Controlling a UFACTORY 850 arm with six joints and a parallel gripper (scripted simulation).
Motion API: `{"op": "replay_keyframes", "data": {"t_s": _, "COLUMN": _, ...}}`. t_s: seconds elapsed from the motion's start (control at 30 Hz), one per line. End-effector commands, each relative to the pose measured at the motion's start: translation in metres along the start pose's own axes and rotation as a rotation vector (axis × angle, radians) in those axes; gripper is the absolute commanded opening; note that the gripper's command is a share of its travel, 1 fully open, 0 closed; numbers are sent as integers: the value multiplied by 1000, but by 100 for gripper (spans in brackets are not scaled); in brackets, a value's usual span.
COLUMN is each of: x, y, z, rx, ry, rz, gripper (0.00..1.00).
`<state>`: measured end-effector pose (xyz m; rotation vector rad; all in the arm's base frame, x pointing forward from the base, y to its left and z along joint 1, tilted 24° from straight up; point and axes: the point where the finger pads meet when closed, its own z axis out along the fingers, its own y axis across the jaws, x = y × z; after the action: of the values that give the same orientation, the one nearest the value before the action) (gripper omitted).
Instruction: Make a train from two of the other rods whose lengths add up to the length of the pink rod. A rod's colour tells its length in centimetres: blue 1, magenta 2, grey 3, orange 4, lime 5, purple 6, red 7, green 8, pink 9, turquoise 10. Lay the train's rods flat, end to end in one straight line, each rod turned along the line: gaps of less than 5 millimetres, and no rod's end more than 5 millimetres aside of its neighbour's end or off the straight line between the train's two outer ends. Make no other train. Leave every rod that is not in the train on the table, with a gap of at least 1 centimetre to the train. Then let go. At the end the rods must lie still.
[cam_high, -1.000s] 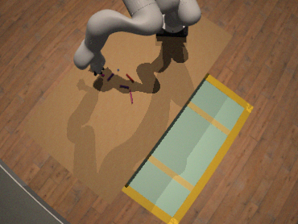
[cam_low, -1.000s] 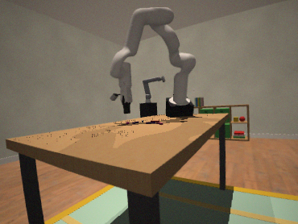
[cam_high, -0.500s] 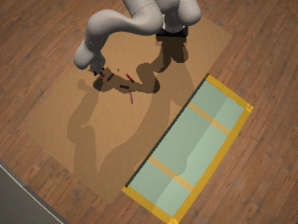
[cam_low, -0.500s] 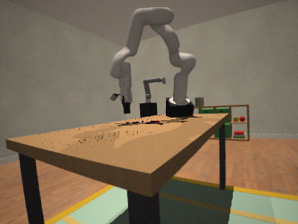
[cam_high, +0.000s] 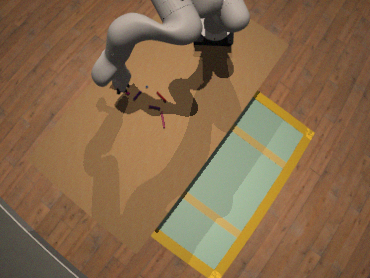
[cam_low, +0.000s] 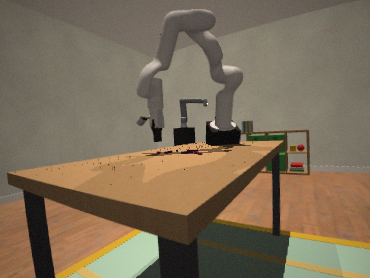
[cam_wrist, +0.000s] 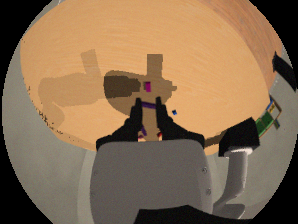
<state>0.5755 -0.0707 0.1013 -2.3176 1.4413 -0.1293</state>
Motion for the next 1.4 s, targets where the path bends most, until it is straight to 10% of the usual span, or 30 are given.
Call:
{"op": "replay_keyframes", "data": {"t_s": 0.0, "x": 1, "y": -1, "z": 5, "rx": 2, "ry": 1, "rz": 0, "gripper": 24}}
{"op": "replay_keyframes", "data": {"t_s": 1.37, "x": 0, "y": 0, "z": 47, "rx": 2, "ry": 1, "rz": 0, "gripper": 24}}
